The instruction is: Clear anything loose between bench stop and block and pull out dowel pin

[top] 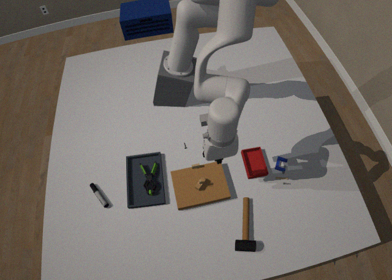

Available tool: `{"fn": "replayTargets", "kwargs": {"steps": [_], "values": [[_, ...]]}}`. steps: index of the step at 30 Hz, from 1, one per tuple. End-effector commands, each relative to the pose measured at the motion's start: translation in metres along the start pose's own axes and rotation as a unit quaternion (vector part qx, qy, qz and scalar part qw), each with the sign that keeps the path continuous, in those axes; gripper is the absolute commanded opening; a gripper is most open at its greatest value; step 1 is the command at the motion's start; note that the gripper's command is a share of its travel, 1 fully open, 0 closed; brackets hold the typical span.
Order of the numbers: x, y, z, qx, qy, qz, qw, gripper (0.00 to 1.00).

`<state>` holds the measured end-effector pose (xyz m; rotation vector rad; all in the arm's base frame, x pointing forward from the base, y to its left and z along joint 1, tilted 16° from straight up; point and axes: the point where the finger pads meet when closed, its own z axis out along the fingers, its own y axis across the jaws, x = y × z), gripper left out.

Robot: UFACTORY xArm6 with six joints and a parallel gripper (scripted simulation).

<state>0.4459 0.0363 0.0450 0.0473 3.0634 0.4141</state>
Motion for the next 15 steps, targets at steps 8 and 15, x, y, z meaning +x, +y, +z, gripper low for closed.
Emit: {"fn": "replayTargets", "kwargs": {"steps": [8,15], "values": [[-0.027,-0.063,0.035,0.003,-0.017,-0.005,1.0,0.0],[-0.028,-0.069,0.038,0.004,-0.019,-0.005,1.0,0.0]]}}
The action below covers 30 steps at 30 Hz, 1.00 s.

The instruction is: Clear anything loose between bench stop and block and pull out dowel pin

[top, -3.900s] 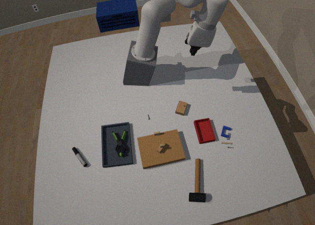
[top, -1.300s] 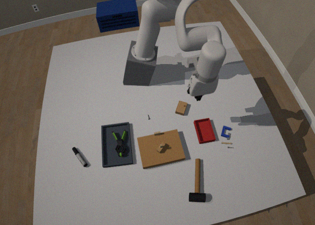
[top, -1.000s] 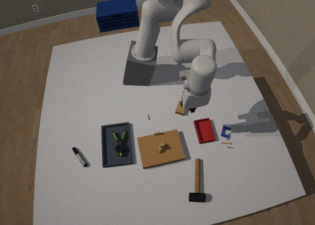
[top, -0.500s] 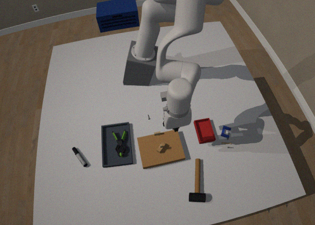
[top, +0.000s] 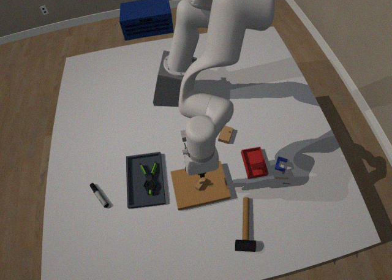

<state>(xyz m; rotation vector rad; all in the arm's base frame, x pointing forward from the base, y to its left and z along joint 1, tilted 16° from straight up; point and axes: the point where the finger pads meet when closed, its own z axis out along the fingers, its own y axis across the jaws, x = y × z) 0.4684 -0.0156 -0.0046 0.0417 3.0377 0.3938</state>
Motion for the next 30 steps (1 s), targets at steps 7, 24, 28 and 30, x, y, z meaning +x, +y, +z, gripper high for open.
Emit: {"fn": "replayTargets", "kwargs": {"steps": [7,24,28,30], "values": [[-0.0054,-0.0063,0.003,-0.001,-0.005,-0.001,1.0,0.0],[-0.0054,-0.0063,0.003,-0.001,-0.005,0.007,1.0,0.0],[-0.0054,-0.0063,0.003,-0.001,-0.005,0.021,1.0,0.0],[-0.0054,-0.0063,0.003,-0.001,-0.005,0.031,1.0,0.0]]}}
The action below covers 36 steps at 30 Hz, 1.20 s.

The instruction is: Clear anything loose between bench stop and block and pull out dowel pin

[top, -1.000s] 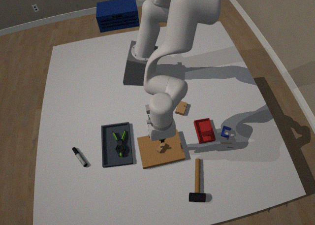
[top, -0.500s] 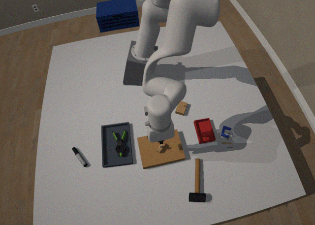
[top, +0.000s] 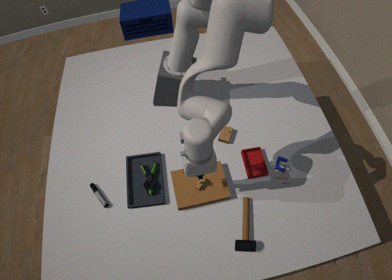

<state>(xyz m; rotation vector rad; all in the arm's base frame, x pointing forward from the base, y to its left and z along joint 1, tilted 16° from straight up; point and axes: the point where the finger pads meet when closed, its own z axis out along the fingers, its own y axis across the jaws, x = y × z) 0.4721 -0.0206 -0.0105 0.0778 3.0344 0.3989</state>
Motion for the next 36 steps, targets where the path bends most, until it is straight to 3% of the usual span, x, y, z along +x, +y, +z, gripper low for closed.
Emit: {"fn": "replayTargets", "kwargs": {"steps": [1,12,23,29,36], "values": [[-0.0019,-0.0001,-0.0016,0.0,-0.002,0.025,1.0,0.0],[-0.0019,-0.0001,-0.0016,0.0,-0.002,0.105,0.994,0.0],[-0.0019,-0.0002,-0.0015,0.0,-0.002,0.231,0.973,0.0],[-0.0018,-0.0003,-0.0014,0.0,-0.002,0.334,0.942,0.0],[-0.0018,-0.0004,-0.0013,-0.001,-0.002,0.459,0.888,0.0]]}}
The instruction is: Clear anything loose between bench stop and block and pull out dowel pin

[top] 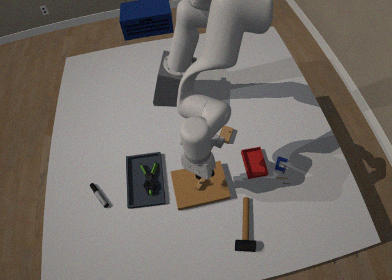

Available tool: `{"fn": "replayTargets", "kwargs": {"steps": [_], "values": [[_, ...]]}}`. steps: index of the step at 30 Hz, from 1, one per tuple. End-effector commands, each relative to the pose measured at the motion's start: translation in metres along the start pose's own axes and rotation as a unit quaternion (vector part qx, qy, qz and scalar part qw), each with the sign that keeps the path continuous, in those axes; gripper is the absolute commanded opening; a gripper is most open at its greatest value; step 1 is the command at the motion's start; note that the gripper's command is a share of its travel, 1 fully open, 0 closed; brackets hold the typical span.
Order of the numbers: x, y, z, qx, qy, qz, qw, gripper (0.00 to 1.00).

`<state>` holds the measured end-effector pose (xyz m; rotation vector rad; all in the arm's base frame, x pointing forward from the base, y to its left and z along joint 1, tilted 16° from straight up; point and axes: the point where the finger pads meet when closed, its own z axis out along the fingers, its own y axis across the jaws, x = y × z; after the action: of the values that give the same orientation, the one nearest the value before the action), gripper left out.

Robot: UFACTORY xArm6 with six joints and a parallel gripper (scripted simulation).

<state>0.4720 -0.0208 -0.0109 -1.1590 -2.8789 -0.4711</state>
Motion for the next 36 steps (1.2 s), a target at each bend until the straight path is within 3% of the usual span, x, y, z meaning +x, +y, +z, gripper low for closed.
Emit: {"fn": "replayTargets", "kwargs": {"steps": [1,4,12,19,21,22,36], "values": [[-0.0015,0.0012,-0.0015,0.013,-0.003,0.138,0.99,0.0],[-0.0015,0.0012,-0.0015,0.013,-0.003,0.156,0.988,0.0],[-0.0016,0.0011,-0.0014,0.011,-0.006,0.317,0.948,0.0],[-0.0016,0.0009,-0.0013,0.008,-0.007,0.434,0.901,0.0],[-0.0016,0.0009,-0.0013,0.008,-0.007,0.434,0.901,0.0],[-0.0016,0.0009,-0.0013,0.012,-0.008,0.476,0.879,0.0],[-0.0017,0.0007,-0.0011,0.01,-0.01,0.654,0.756,0.0]]}}
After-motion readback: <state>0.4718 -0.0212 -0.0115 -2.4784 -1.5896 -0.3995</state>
